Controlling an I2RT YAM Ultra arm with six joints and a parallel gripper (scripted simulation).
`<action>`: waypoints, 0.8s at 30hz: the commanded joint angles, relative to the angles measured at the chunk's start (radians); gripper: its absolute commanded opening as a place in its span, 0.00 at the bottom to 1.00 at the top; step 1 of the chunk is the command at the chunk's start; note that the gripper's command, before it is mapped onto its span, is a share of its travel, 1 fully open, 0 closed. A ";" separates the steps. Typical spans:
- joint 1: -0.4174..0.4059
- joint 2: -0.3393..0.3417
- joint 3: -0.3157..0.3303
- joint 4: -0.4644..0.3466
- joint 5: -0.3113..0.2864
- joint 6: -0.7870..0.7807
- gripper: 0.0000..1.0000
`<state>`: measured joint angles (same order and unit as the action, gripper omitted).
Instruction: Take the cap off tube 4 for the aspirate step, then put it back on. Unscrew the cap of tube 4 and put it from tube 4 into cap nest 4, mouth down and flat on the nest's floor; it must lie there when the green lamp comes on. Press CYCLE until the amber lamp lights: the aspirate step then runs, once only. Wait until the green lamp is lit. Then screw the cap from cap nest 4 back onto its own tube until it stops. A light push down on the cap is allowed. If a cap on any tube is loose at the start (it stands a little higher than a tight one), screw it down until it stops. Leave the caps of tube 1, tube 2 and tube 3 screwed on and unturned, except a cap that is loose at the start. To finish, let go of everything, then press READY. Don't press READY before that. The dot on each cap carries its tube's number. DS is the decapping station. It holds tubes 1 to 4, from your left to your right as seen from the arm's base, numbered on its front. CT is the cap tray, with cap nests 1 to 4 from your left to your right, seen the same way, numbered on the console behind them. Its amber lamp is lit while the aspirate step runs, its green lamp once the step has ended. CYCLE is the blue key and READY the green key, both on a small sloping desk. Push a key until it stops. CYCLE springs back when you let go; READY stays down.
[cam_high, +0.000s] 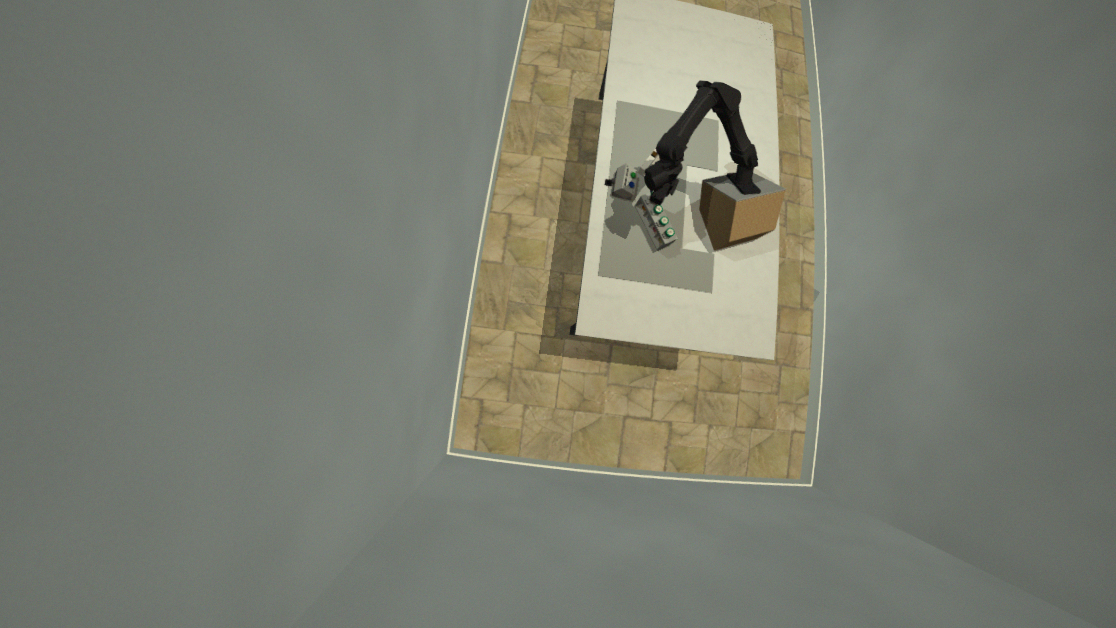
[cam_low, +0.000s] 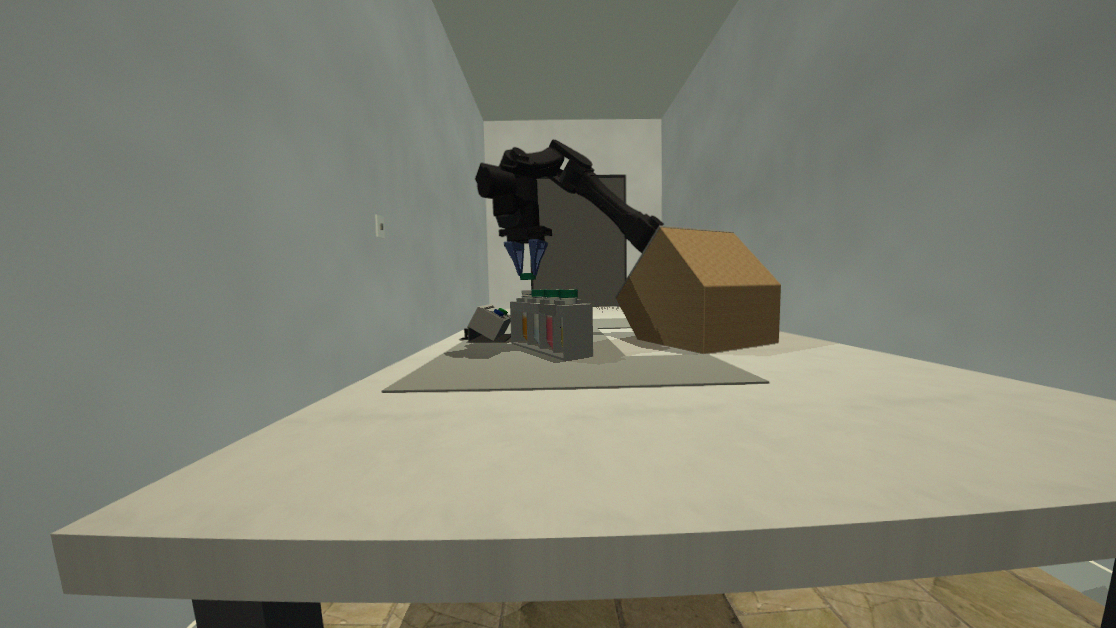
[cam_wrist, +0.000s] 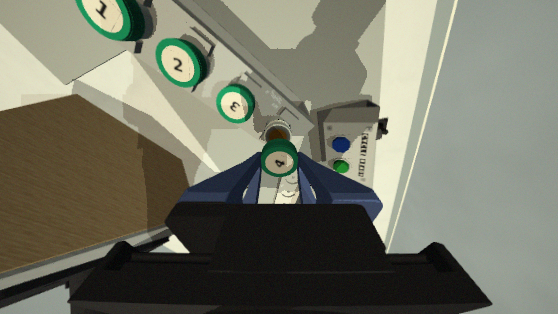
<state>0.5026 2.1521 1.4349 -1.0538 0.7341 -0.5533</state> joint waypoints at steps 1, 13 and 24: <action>0.026 -0.002 0.032 -0.007 -0.006 0.010 0.00; 0.035 0.014 0.041 -0.021 -0.010 0.022 0.00; -0.019 0.026 -0.042 0.087 0.009 -0.034 0.00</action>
<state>0.4847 2.1719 1.4193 -1.0153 0.7353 -0.5583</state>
